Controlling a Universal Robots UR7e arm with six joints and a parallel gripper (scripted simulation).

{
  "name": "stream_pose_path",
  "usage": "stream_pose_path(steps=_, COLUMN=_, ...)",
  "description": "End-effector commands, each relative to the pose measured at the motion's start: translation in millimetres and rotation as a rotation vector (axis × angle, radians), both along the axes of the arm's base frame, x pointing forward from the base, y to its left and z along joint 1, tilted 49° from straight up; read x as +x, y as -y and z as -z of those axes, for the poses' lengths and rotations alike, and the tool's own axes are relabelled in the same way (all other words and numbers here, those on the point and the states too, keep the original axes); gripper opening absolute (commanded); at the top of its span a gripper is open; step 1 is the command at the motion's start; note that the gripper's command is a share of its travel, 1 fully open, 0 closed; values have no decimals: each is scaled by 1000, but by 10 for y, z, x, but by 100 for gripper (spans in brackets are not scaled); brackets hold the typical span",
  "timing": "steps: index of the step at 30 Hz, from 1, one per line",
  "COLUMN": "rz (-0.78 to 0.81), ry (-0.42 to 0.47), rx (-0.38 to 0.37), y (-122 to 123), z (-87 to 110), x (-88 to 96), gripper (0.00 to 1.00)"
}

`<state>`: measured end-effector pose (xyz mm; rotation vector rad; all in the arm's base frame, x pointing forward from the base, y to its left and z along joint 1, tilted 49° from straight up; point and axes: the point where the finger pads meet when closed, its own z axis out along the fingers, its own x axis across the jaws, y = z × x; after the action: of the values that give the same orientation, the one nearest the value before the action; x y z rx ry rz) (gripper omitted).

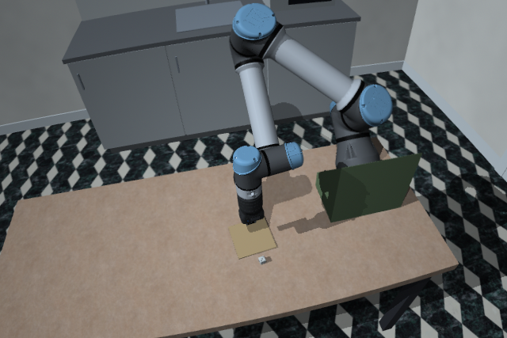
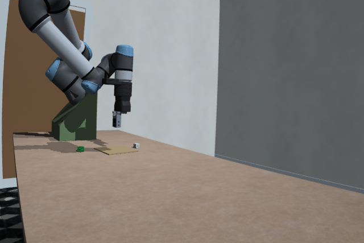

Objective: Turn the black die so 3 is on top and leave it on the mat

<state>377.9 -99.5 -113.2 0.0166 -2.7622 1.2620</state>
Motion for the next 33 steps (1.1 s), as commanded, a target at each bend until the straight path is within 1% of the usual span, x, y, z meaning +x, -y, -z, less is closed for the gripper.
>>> stream_pose_path(steps=1, rz=-1, ry=0, rx=0, y=89, z=78, x=-10, gripper=40)
stream_pose_path(steps=6, rz=-1, ry=0, rx=0, y=240, z=208, x=-27, gripper=40)
stream_pose_path(steps=8, rz=-1, ry=0, rx=0, y=240, z=208, x=-27, gripper=40)
stream_pose_path(steps=15, rz=-1, ry=0, rx=0, y=474, z=410, x=-55, gripper=40)
stream_pose_path(steps=20, rz=-1, ry=0, rx=0, y=601, z=520, x=-70, gripper=40)
stream_pose_path(steps=23, rz=-1, ry=0, rx=0, y=646, z=559, x=-75, gripper=40)
stream_pose_path(steps=33, rz=-1, ry=0, rx=0, y=669, z=579, x=-78, gripper=40)
